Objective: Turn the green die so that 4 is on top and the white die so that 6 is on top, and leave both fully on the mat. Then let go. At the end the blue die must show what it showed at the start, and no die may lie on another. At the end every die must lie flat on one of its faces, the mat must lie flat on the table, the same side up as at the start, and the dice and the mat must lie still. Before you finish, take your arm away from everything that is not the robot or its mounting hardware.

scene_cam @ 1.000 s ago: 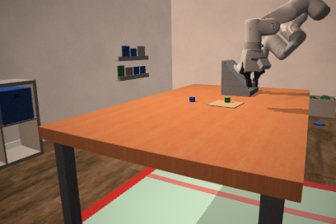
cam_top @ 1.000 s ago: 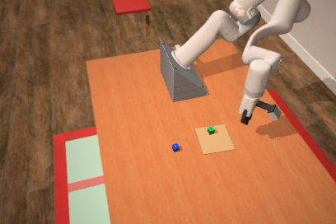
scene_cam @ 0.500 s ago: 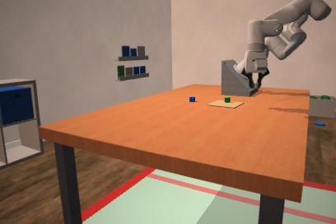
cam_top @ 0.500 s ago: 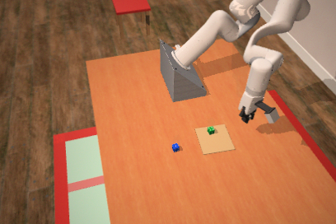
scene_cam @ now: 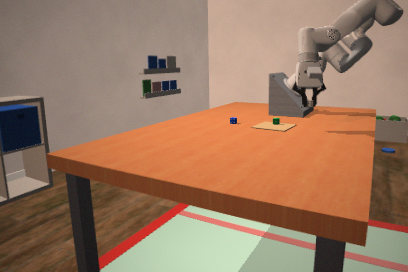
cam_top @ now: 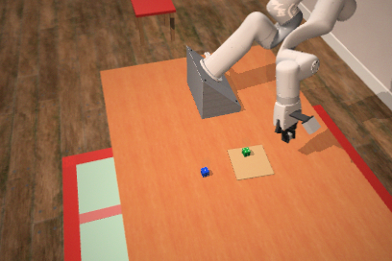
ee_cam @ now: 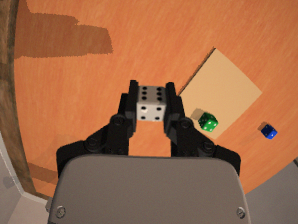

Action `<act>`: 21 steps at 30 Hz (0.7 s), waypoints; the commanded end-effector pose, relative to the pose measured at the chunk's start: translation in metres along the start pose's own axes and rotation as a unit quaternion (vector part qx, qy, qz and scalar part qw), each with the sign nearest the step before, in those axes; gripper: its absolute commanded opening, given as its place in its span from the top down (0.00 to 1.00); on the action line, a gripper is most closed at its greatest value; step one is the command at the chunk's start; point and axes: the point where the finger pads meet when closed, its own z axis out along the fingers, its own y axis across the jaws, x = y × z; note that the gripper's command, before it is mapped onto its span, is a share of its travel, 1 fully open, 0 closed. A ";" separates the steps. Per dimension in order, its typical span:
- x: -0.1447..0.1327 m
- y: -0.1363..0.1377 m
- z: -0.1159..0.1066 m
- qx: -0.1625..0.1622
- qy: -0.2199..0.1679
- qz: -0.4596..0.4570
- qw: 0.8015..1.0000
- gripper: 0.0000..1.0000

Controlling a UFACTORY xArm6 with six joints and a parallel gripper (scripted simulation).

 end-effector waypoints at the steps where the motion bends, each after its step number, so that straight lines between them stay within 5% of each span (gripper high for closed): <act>1: 0.001 -0.002 0.000 0.004 0.088 -0.005 0.996 0.79; 5: 0.000 -0.002 0.001 0.005 0.103 -0.005 0.995 0.79; 7: -0.001 -0.002 0.000 0.004 0.151 -0.004 0.988 0.79; 21: -0.004 -0.003 0.000 0.005 0.284 -0.002 0.959 0.79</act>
